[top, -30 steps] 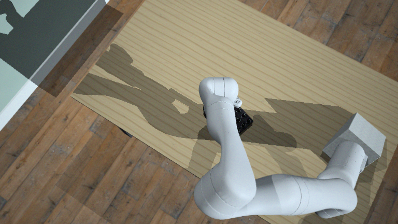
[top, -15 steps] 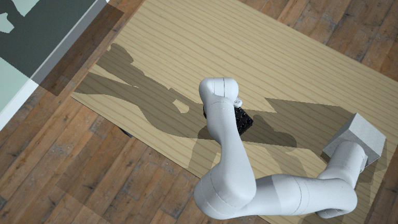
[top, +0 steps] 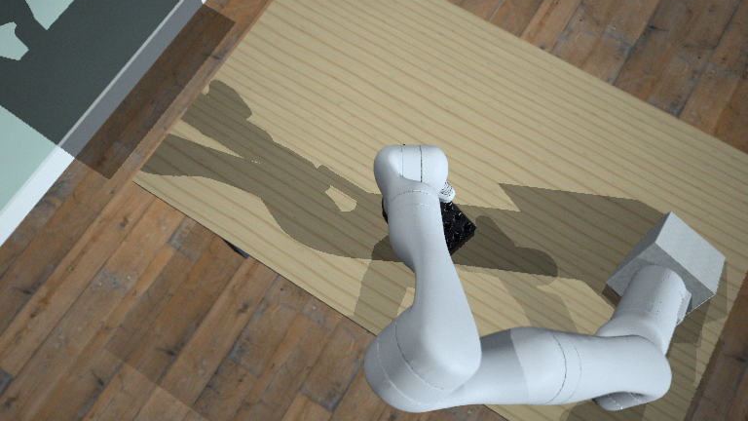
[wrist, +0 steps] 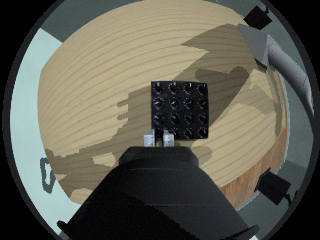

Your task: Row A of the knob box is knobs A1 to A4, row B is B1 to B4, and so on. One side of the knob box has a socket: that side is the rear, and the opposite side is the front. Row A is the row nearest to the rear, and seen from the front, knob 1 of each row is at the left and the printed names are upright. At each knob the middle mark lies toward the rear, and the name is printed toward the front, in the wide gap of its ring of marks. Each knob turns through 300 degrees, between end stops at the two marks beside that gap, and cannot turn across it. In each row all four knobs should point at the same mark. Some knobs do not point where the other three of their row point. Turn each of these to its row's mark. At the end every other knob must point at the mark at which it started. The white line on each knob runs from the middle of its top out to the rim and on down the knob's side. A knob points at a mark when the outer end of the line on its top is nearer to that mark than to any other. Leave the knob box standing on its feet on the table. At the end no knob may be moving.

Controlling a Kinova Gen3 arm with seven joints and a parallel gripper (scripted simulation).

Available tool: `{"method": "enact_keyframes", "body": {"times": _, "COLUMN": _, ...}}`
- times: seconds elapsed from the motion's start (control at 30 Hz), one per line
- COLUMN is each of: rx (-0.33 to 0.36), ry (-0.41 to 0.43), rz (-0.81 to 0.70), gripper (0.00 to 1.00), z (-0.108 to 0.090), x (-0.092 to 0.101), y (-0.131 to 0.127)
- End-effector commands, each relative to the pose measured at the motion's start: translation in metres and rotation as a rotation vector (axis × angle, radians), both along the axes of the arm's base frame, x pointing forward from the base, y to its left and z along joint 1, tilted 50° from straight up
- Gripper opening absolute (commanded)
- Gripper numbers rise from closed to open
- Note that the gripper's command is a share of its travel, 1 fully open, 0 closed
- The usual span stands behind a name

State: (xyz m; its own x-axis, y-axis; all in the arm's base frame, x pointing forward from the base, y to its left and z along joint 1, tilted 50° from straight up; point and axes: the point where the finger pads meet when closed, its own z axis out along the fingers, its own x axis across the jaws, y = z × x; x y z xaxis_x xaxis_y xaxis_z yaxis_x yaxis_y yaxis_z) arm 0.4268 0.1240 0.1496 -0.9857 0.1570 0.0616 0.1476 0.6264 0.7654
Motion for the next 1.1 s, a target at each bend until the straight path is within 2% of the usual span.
{"method": "enact_keyframes", "body": {"times": 0.0, "rx": 0.0, "ry": 0.001, "rz": -0.003, "gripper": 0.3, "z": 0.0003, "x": 0.0004, "y": -0.0007}}
{"method": "enact_keyframes", "body": {"times": 0.6, "rx": 0.006, "ry": 0.063, "rz": -0.055, "gripper": 0.3, "z": 0.0003, "x": 0.0004, "y": -0.0007}}
{"method": "enact_keyframes", "body": {"times": 1.07, "rx": 0.019, "ry": 0.178, "rz": -0.152, "gripper": 0.3, "z": 0.0003, "x": 0.0004, "y": -0.0007}}
